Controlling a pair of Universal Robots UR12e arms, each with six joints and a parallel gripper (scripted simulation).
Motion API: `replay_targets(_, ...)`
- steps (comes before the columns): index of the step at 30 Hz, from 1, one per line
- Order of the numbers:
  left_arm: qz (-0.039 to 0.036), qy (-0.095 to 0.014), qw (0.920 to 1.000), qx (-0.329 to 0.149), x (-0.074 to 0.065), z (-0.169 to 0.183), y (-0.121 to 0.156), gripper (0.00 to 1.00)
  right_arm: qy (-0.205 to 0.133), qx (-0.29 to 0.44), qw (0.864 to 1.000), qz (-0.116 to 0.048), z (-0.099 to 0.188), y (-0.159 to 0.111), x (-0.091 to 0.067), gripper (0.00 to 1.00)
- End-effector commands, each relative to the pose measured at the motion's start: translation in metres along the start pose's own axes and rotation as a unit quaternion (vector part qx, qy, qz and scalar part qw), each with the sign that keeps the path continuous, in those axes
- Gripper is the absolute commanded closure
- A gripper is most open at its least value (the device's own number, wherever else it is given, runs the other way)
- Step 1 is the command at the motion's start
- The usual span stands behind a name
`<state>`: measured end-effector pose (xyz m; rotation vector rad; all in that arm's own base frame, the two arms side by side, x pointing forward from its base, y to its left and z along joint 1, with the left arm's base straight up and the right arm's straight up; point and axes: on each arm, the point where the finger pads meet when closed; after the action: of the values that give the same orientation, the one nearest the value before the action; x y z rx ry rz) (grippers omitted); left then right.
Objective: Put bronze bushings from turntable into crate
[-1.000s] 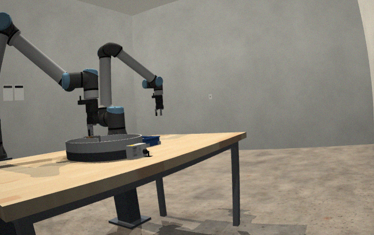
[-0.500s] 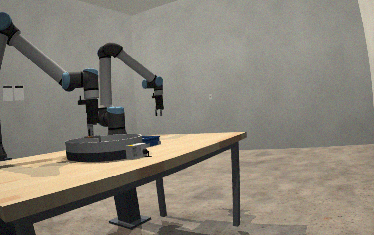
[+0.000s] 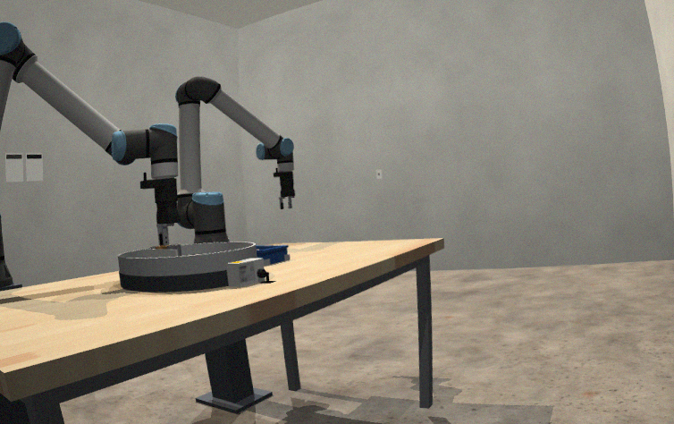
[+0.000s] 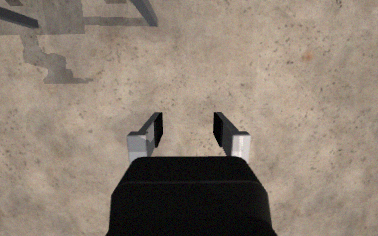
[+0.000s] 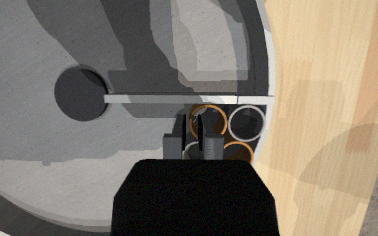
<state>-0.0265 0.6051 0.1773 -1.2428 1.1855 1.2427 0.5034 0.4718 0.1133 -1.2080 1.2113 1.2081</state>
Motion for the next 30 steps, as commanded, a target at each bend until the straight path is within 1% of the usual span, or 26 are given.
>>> replay_targets(1,0.0005,0.000,1.0000,0.000,0.0003,-0.0016,0.0019,0.00,-0.001,-0.001,1.000,0.000,0.0021,0.0005,-0.0016,0.64)
replay_targets(30,0.0005,0.000,1.0000,0.000,0.0003,-0.0016,0.0019,0.00,0.000,-0.001,1.000,0.000,0.0003,0.0022,0.0002,0.64)
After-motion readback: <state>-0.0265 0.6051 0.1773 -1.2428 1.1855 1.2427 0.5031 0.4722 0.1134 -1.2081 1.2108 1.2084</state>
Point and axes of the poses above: on each arm, the point where the finger pads meet when closed, its own x axis out along the fingers, its own y axis across the jaws, z = x × y
